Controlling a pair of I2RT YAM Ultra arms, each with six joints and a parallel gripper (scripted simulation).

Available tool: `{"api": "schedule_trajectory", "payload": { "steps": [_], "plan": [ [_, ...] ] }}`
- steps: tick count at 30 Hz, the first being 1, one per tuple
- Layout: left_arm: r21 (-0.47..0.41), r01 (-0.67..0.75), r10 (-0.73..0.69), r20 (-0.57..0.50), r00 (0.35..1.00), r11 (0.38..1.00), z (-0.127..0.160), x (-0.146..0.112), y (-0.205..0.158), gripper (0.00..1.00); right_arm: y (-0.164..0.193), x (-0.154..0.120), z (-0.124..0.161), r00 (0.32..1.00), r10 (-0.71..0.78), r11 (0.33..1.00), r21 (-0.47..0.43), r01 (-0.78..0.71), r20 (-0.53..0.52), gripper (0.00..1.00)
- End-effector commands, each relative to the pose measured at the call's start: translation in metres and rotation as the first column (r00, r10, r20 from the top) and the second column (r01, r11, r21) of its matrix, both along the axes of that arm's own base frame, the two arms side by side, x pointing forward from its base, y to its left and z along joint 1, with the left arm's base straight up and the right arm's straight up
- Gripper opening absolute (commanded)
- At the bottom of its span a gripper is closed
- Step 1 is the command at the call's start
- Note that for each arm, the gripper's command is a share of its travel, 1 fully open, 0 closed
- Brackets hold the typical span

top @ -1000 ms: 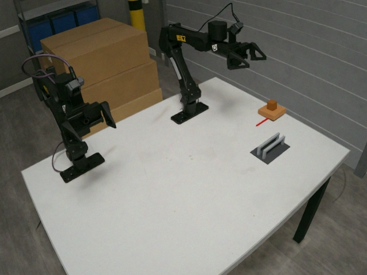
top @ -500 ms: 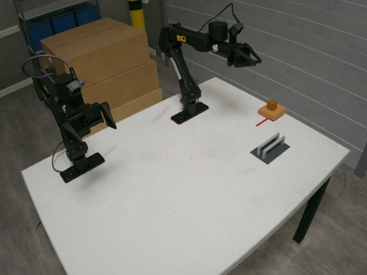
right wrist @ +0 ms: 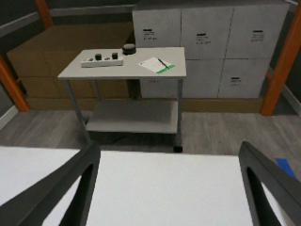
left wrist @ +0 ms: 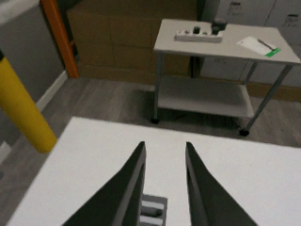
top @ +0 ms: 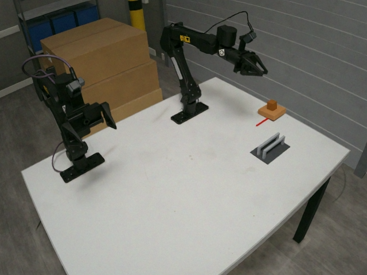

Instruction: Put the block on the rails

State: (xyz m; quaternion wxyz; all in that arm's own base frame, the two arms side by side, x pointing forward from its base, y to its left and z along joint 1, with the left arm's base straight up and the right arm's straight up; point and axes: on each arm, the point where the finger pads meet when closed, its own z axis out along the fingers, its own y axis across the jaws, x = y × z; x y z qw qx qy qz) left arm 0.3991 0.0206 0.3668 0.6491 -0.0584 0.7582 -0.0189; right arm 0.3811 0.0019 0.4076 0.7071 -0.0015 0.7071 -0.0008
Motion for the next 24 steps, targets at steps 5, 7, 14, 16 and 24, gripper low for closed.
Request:
{"api": "schedule_trajectory", "payload": {
  "steps": [5,7,14,16,24],
  "plan": [
    [-0.163,-0.128,0.095,-0.197,0.976,0.978,-0.04,0.01,0.032,0.31,0.002,-0.007,0.008,1.0,0.012,1.0,-0.01,-0.012,0.018,1.0],
    [-0.192,-0.167,0.117,-0.246,0.962,0.967,-0.052,0.011,0.04,0.31,0.002,-0.007,0.008,1.0,0.012,1.0,-0.01,-0.012,0.018,1.0],
    [-0.256,-0.267,0.162,-0.365,0.917,0.929,-0.082,0.012,0.058,0.31,0.002,-0.007,0.008,1.0,0.012,1.0,-0.01,-0.012,0.018,1.0],
    [-0.278,-0.312,0.18,-0.413,0.893,0.909,-0.094,0.011,0.065,0.31,0.002,-0.007,0.008,1.0,0.012,1.0,-0.01,-0.012,0.018,1.0],
    [-0.33,-0.52,0.243,-0.609,0.755,0.788,-0.147,-0.002,0.096,0.31,0.002,-0.007,0.008,1.0,0.012,1.0,-0.01,-0.012,0.018,1.0]
  ]
}}
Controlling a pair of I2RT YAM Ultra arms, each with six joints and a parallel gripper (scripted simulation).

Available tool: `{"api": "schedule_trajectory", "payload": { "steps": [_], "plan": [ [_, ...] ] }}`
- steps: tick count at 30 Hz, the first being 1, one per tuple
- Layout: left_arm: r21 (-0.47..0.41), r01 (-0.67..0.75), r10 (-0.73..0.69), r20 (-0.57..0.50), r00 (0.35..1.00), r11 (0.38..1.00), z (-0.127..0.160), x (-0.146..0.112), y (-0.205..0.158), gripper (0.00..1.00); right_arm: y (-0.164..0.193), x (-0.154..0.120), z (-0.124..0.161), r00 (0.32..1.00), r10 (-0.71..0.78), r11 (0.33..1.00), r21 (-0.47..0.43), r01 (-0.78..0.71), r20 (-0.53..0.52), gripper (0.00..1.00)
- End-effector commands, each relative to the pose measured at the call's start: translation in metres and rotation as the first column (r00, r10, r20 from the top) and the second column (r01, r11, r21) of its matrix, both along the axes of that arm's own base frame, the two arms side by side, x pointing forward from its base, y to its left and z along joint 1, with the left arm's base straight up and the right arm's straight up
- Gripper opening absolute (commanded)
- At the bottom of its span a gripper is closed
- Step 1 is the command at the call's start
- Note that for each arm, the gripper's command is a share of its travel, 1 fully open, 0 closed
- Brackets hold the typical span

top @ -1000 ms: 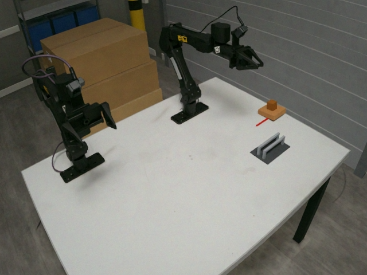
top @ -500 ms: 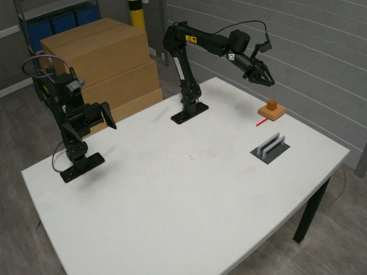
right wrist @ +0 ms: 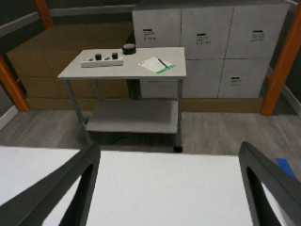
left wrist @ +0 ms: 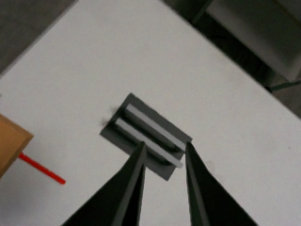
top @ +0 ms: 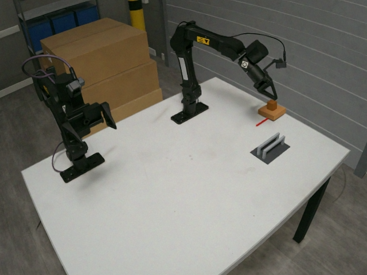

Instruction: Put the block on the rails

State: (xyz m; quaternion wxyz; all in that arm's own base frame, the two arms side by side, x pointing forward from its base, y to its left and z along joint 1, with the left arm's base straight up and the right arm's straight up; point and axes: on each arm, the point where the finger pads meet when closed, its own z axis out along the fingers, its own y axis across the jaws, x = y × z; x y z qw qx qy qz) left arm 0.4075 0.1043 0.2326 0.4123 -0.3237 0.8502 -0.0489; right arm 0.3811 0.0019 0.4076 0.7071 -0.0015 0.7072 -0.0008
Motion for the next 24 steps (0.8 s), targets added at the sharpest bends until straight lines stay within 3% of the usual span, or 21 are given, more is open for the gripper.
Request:
{"api": "schedule_trajectory", "payload": {
  "steps": [1,3,9,18,20,24],
  "plan": [
    [-0.092,-0.118,0.108,-0.113,0.988,0.989,-0.019,-0.012,0.016,0.31,0.002,-0.007,0.008,1.0,0.012,1.0,-0.01,-0.012,0.018,1.0],
    [-0.092,-0.118,0.108,-0.113,0.988,0.989,-0.019,-0.012,0.016,0.31,0.002,-0.007,0.008,1.0,0.012,1.0,-0.01,-0.012,0.018,1.0],
    [-0.175,-0.276,0.224,-0.27,0.937,0.945,-0.054,-0.03,0.034,0.31,0.002,-0.007,0.008,1.0,0.012,1.0,-0.01,-0.012,0.018,1.0],
    [-0.229,-0.558,0.381,-0.526,0.76,0.797,-0.103,-0.069,0.058,0.31,0.002,-0.007,0.008,1.0,0.012,1.0,-0.01,-0.012,0.018,1.0],
    [-0.229,-0.558,0.381,-0.526,0.76,0.797,-0.103,-0.069,0.058,0.31,0.002,-0.007,0.008,1.0,0.012,1.0,-0.01,-0.012,0.018,1.0],
    [-0.22,-0.676,0.424,-0.634,0.647,0.703,-0.121,-0.09,0.065,0.31,0.002,-0.007,0.008,1.0,0.012,1.0,-0.01,-0.012,0.018,1.0]
  ]
}}
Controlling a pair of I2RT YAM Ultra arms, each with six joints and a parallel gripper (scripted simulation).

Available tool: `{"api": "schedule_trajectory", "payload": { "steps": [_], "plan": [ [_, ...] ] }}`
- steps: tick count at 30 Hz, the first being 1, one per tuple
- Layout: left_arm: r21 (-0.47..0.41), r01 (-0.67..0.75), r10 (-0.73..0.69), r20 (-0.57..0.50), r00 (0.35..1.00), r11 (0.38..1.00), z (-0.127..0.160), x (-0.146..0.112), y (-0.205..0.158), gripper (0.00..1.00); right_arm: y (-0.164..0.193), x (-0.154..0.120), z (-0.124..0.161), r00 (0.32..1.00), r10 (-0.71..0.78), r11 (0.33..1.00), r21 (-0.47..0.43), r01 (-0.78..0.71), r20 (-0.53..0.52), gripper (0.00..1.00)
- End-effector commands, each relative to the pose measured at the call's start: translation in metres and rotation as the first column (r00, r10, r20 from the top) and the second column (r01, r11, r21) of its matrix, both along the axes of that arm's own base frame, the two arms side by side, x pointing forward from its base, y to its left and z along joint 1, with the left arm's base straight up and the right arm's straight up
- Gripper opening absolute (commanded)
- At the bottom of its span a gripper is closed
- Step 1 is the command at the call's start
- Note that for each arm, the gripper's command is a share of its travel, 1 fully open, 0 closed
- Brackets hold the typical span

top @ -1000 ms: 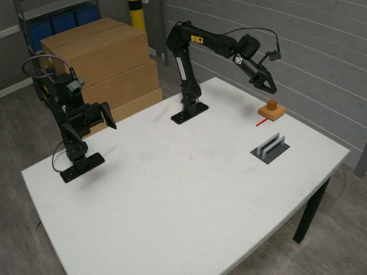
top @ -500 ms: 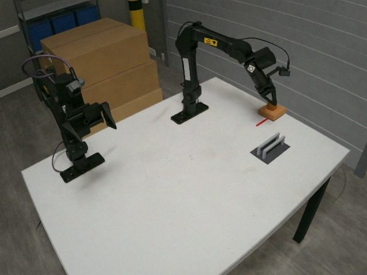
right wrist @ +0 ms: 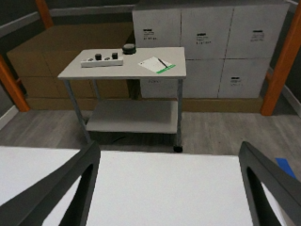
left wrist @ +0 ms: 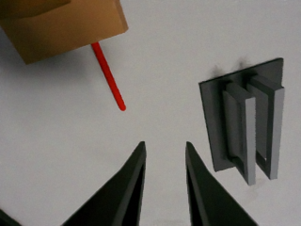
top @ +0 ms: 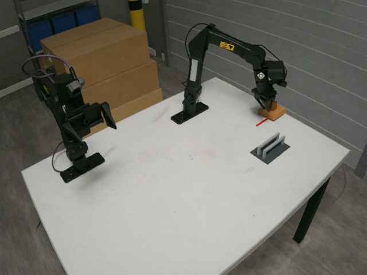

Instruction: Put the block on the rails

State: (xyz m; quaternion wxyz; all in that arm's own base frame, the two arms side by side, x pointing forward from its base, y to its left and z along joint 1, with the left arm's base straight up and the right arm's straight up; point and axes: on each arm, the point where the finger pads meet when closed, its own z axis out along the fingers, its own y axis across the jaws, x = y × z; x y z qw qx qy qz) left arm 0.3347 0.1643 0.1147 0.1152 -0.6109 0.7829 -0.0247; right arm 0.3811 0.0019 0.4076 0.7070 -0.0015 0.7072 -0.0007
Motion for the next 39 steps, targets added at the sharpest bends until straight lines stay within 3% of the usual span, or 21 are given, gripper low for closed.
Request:
{"api": "schedule_trajectory", "payload": {
  "steps": [1,7,33,39],
  "plan": [
    [-0.066,-0.148,0.14,-0.118,0.983,0.987,-0.008,-0.022,0.007,0.31,0.002,-0.007,0.008,1.0,0.012,1.0,-0.01,-0.012,0.018,1.0],
    [-0.118,-0.303,0.268,-0.243,0.932,0.946,-0.022,-0.044,0.014,0.31,0.002,-0.007,0.008,1.0,0.012,1.0,-0.01,-0.012,0.018,1.0],
    [-0.078,-0.213,0.197,-0.175,0.965,0.974,-0.018,-0.035,0.013,0.31,0.002,-0.007,0.008,1.0,0.012,1.0,-0.01,-0.012,0.018,1.0],
    [-0.09,-0.225,0.202,-0.21,0.957,0.97,-0.042,-0.037,0.012,0.31,0.002,-0.007,0.008,1.0,0.012,1.0,-0.01,-0.012,0.018,1.0]
  ]
}}
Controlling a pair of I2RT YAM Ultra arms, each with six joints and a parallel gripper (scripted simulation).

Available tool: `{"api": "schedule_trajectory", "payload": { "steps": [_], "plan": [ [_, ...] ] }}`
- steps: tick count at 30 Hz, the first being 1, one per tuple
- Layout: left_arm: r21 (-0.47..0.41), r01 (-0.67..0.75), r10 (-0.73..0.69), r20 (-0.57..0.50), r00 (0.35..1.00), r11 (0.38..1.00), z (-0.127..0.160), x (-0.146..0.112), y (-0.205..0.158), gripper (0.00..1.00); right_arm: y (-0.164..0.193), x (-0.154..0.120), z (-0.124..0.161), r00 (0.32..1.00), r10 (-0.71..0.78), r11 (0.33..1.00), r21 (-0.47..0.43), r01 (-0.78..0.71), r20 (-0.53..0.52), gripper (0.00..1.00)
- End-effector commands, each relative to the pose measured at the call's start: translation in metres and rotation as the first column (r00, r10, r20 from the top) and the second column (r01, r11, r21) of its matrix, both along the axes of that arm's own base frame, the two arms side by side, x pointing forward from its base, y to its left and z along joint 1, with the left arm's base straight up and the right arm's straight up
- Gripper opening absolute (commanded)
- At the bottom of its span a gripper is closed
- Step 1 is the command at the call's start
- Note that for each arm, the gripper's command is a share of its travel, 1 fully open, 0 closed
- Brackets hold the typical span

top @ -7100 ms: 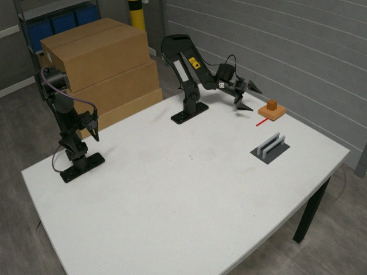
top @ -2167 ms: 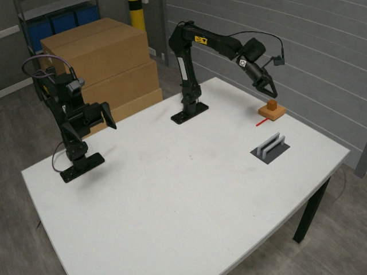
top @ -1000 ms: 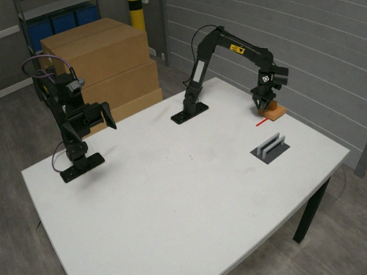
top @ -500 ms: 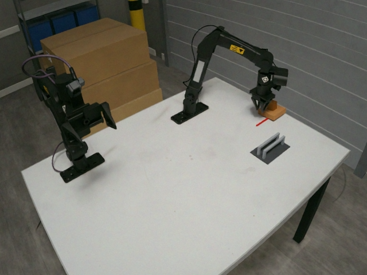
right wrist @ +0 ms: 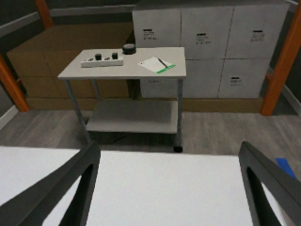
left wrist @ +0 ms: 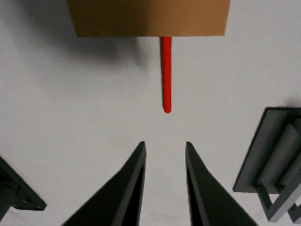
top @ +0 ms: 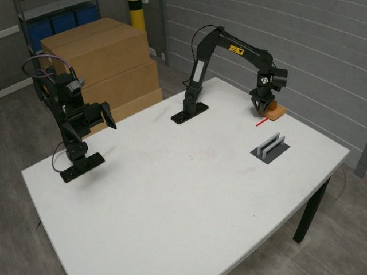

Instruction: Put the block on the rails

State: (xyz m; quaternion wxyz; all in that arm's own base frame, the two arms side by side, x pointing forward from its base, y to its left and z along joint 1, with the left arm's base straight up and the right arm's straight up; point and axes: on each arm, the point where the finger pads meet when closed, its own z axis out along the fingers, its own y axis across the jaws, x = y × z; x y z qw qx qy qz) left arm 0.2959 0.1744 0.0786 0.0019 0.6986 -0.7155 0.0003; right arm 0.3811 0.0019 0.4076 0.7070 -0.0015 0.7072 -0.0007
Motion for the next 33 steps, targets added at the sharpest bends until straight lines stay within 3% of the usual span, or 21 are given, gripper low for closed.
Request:
{"api": "schedule_trajectory", "payload": {
  "steps": [1,6,13,19,26,33],
  "plan": [
    [0.021,0.004,-0.004,0.009,1.0,1.0,-0.004,0.003,0.002,0.31,0.002,-0.007,0.008,1.0,0.012,1.0,-0.01,-0.012,0.018,1.0],
    [0.014,0.005,-0.004,-0.002,1.0,1.0,-0.014,0.002,0.002,0.31,0.002,-0.007,0.008,1.0,0.012,1.0,-0.01,-0.012,0.018,1.0],
    [0.039,-0.007,0.005,0.042,0.999,0.999,-0.006,0.005,0.004,0.31,0.002,-0.007,0.008,1.0,0.012,1.0,-0.01,-0.012,0.018,1.0],
    [0.016,-0.006,0.006,0.0,1.0,1.0,-0.029,0.002,0.003,0.31,0.002,-0.007,0.008,1.0,0.012,1.0,-0.01,-0.012,0.018,1.0],
    [0.031,-0.003,0.003,0.026,1.0,1.0,-0.025,0.005,0.005,0.31,0.002,-0.007,0.008,1.0,0.012,1.0,-0.01,-0.012,0.018,1.0],
    [0.02,-0.009,0.009,0.007,1.0,1.0,-0.042,0.002,0.003,0.31,0.002,-0.007,0.008,1.0,0.012,1.0,-0.01,-0.012,0.018,1.0]
  ]
}}
